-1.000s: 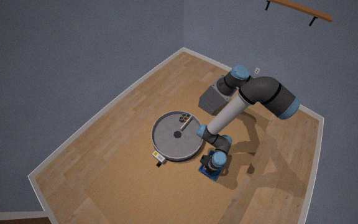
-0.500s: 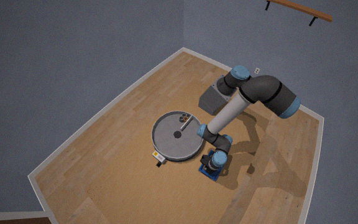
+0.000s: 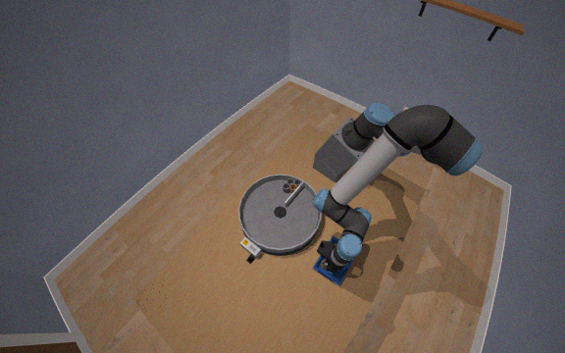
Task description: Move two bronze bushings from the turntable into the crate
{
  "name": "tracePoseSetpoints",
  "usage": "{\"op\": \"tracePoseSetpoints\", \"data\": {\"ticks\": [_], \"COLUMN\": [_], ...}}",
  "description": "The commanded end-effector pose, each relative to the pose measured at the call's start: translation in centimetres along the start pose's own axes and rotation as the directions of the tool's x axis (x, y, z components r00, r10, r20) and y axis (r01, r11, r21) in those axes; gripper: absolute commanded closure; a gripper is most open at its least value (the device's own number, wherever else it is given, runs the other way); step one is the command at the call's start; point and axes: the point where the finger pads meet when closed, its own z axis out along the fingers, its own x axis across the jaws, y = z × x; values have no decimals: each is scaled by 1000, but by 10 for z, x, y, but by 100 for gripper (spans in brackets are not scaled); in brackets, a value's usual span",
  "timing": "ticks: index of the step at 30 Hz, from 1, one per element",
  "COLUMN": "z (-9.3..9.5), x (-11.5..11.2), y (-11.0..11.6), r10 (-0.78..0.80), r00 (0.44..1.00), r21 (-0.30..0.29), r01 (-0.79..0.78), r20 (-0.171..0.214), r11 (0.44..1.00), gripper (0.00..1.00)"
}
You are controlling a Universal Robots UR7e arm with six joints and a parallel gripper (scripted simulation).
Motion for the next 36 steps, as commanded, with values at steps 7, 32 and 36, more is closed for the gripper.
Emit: {"op": "tracePoseSetpoints", "data": {"ticks": [7, 32, 36], "z": [-16, -72, -72], "x": [0, 0, 0], "y": [0, 0, 0], "r10": [0, 0, 0], "r00": [1000, 1000, 1000], "r21": [0, 0, 0], "r01": [0, 0, 0], "r20": [0, 0, 0], "r11": [1000, 1000, 1000], "gripper": [53, 53, 53]}}
